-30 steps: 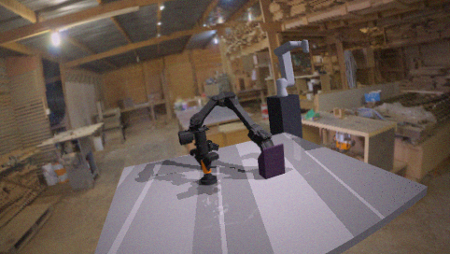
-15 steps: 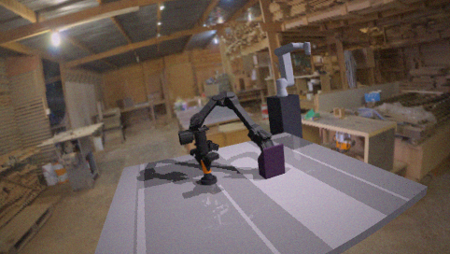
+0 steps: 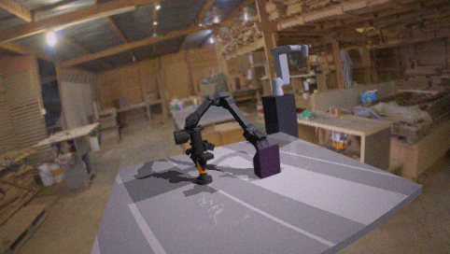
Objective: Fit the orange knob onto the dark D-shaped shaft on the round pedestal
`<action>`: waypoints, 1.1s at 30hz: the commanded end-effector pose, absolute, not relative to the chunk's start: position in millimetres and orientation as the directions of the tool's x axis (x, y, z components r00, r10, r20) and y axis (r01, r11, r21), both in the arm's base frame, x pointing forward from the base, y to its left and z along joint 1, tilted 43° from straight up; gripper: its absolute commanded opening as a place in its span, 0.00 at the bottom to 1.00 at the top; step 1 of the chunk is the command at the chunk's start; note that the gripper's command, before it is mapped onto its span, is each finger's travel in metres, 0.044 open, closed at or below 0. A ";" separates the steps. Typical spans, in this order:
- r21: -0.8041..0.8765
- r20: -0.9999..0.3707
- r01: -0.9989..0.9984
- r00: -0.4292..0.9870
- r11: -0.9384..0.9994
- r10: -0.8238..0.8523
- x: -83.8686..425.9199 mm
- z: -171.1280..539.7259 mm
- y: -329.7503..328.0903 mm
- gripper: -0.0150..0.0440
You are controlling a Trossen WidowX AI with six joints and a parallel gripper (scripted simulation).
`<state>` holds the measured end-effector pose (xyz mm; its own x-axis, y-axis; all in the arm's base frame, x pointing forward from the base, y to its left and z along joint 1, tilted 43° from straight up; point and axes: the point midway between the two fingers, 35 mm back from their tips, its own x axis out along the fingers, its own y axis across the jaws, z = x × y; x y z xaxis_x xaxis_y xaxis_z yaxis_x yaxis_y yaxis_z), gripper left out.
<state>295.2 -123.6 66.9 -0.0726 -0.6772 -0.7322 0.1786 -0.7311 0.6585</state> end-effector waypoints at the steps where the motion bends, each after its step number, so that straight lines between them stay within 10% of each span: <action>1: 0.655 -0.732 0.195 -0.076 -0.730 -0.678 294.4 66.7 -123.9 0.25; 33: 0.664 -0.731 0.150 -0.076 -0.733 -0.678 294.2 58.1 -131.3 0.25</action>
<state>294.8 -130.2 60.7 -0.0746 -0.6791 -0.7302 0.1654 -0.7305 0.6625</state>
